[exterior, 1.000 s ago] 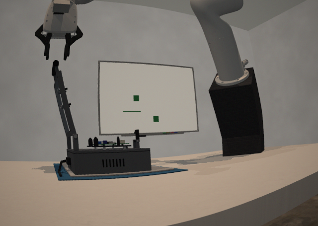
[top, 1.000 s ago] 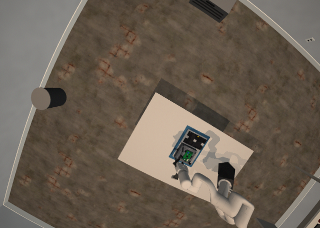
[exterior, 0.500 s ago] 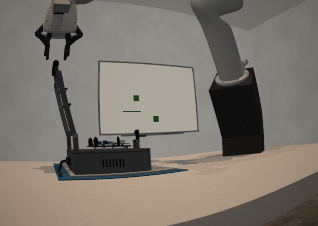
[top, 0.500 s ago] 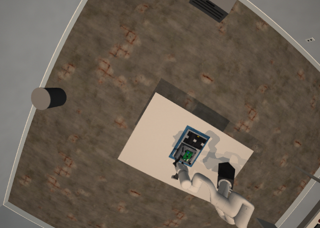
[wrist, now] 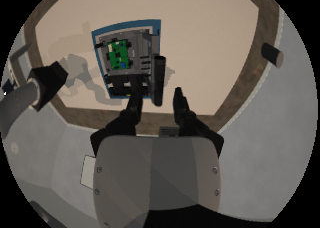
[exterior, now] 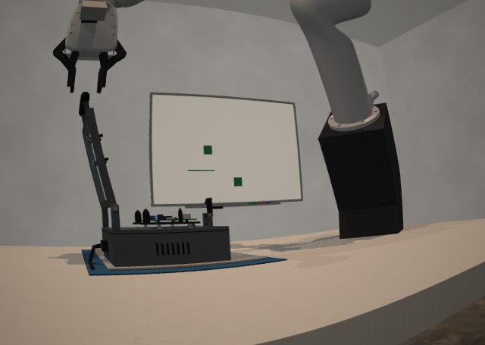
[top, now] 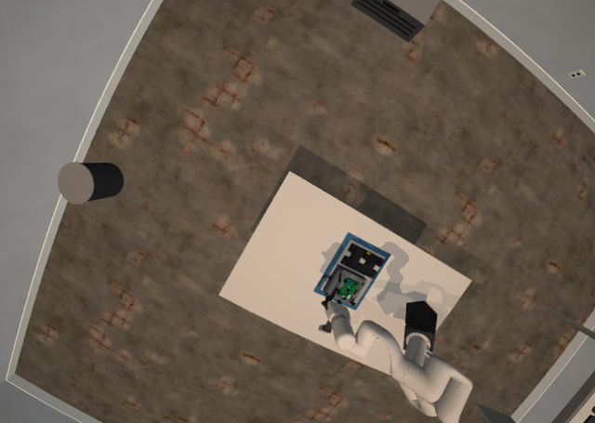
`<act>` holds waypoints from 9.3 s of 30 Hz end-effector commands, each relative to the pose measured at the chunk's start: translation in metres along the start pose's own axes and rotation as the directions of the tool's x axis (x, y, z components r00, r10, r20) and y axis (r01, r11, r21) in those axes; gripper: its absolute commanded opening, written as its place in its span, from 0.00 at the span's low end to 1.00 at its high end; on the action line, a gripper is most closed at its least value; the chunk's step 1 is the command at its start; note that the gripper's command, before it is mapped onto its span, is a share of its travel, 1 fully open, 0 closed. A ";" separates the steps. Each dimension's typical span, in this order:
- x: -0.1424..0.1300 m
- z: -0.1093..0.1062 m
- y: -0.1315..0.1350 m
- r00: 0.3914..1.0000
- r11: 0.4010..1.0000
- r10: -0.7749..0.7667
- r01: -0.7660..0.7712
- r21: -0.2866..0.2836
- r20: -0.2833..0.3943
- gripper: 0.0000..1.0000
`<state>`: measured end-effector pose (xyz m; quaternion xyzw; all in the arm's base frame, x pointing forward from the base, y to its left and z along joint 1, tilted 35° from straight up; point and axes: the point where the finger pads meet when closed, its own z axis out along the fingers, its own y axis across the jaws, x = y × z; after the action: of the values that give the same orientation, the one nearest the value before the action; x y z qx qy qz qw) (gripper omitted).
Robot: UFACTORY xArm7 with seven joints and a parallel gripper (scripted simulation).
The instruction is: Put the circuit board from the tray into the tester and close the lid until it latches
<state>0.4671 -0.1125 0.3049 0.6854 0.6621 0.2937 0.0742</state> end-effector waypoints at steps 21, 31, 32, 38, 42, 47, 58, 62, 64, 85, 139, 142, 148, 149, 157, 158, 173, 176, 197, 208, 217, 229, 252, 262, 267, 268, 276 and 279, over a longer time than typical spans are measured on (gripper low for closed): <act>-0.001 0.030 0.002 1.000 1.000 0.000 0.000 -0.003 0.001 0.51; -0.001 0.036 0.003 1.000 1.000 0.000 0.000 -0.003 0.001 0.51; -0.001 0.037 0.003 1.000 1.000 0.000 0.000 -0.003 0.001 0.51; -0.001 0.037 0.003 1.000 1.000 0.000 0.000 -0.003 0.001 0.51; -0.001 0.037 0.003 1.000 1.000 0.000 0.000 -0.003 0.001 0.51; -0.001 0.037 0.003 1.000 1.000 0.000 0.000 -0.003 0.001 0.51; -0.001 0.037 0.003 1.000 1.000 0.000 0.000 -0.003 0.001 0.00; -0.001 0.037 0.003 1.000 1.000 0.000 0.000 -0.003 0.001 0.00; -0.001 0.037 0.003 1.000 1.000 0.000 0.000 -0.003 0.001 0.00; -0.001 0.037 0.003 1.000 1.000 0.000 0.000 -0.003 0.001 0.00; -0.001 0.034 -0.010 1.000 1.000 0.000 0.000 -0.003 0.001 0.00; -0.001 0.034 -0.012 1.000 1.000 0.000 0.000 -0.003 0.001 0.00; -0.001 0.033 -0.019 1.000 1.000 0.001 -0.001 -0.003 0.001 0.00; -0.001 0.033 -0.019 1.000 1.000 0.001 -0.001 -0.003 0.001 0.00; -0.001 0.032 -0.027 1.000 1.000 0.000 0.000 -0.003 0.001 0.00; -0.001 0.032 -0.029 1.000 1.000 0.000 0.000 -0.003 0.001 0.00; -0.001 0.031 -0.052 1.000 1.000 0.000 0.000 -0.003 0.001 0.00; -0.001 0.031 -0.058 1.000 1.000 0.000 0.000 -0.003 0.001 0.00; -0.001 0.041 -0.106 1.000 1.000 0.000 0.000 -0.003 0.001 0.00; -0.001 0.053 -0.132 1.000 1.000 0.000 0.000 -0.003 0.001 0.00; -0.001 0.070 -0.158 1.000 1.000 0.000 0.000 -0.003 0.001 0.00; -0.001 0.093 -0.182 1.000 1.000 0.000 0.000 -0.003 0.001 0.00; -0.001 0.127 -0.206 1.000 1.000 0.000 0.000 -0.003 0.001 0.00; 0.000 0.143 -0.214 1.000 1.000 0.001 -0.001 -0.003 0.000 0.00; 0.000 0.149 -0.216 1.000 1.000 0.001 -0.001 -0.003 -0.002 0.00; 0.000 0.149 -0.216 1.000 1.000 0.001 -0.001 -0.003 -0.002 0.00; 0.000 0.157 -0.219 1.000 1.000 0.001 -0.001 -0.003 0.000 0.00; 0.000 0.160 -0.220 1.000 1.000 0.001 -0.001 -0.003 -0.002 0.00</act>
<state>0.3544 -0.0437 0.0721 0.6847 0.6636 0.2932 0.0697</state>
